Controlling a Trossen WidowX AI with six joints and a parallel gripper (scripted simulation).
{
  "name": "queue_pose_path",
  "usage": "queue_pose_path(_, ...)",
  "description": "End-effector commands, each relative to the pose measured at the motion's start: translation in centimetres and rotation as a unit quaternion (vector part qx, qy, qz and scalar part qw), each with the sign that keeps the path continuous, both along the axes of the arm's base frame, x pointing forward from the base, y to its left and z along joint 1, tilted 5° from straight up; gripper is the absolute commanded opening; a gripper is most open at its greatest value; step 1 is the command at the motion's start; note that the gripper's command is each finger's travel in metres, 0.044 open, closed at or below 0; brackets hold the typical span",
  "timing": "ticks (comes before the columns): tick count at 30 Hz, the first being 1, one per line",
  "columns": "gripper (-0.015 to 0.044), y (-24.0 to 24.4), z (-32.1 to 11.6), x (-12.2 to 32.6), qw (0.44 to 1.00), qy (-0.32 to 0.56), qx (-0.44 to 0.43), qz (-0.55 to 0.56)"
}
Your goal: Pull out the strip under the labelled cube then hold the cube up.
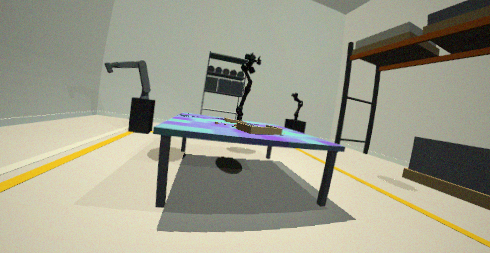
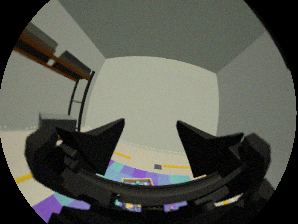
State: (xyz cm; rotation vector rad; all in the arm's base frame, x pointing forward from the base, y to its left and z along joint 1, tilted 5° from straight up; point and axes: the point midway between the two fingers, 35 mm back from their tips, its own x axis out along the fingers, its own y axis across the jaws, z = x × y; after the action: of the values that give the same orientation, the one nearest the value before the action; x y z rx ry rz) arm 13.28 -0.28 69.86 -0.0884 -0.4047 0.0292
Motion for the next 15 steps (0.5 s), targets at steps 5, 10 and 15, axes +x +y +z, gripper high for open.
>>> queue_pose_path(5,0.0400,-0.8,1.5,-1.4,0.998,-0.054,0.008,0.037)
queue_pose_path(10,0.0400,-3.1,3.1,-3.1,0.989,-0.127,0.033,0.075)
queue_pose_path(15,0.0400,-6.3,3.7,-3.9,0.975,-0.189,0.071,0.093)
